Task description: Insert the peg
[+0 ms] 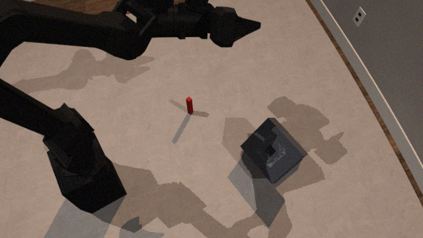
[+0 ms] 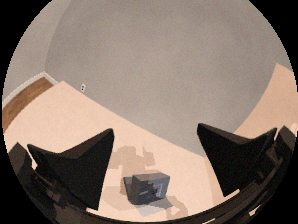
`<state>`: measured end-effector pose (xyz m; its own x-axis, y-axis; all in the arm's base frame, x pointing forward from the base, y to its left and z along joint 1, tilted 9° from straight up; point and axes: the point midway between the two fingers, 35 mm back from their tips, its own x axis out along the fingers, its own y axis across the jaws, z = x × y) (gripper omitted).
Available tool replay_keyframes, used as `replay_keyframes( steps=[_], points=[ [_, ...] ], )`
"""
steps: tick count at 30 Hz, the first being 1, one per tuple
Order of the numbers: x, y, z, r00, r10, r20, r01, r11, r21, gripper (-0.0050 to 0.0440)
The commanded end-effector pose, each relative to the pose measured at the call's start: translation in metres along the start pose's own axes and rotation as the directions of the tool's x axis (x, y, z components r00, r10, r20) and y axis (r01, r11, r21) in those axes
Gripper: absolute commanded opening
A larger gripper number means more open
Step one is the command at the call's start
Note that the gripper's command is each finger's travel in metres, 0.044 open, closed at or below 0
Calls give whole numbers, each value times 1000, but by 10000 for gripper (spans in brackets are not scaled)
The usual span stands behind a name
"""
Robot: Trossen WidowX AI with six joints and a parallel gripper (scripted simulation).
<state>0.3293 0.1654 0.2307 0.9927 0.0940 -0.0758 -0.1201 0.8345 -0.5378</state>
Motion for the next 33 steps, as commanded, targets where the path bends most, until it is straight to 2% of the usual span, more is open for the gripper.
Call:
replay_keyframes(
  steps=[1,17,19,25,32,33],
  points=[
    [-1,-5,7,1000,-10,17,9,1000,13,400],
    [-1,-5,7,1000,-10,17,9,1000,13,400],
    [0,-3,6,1000,-1,11,1,1000,11,440],
    [10,23,-10,992,105,-69,-106,994,-8,440],
    [17,57,-38,949,245,-201,-251,968,-6,440],
    [17,57,-38,949,245,-201,-251,968,-6,440]
  ],
)
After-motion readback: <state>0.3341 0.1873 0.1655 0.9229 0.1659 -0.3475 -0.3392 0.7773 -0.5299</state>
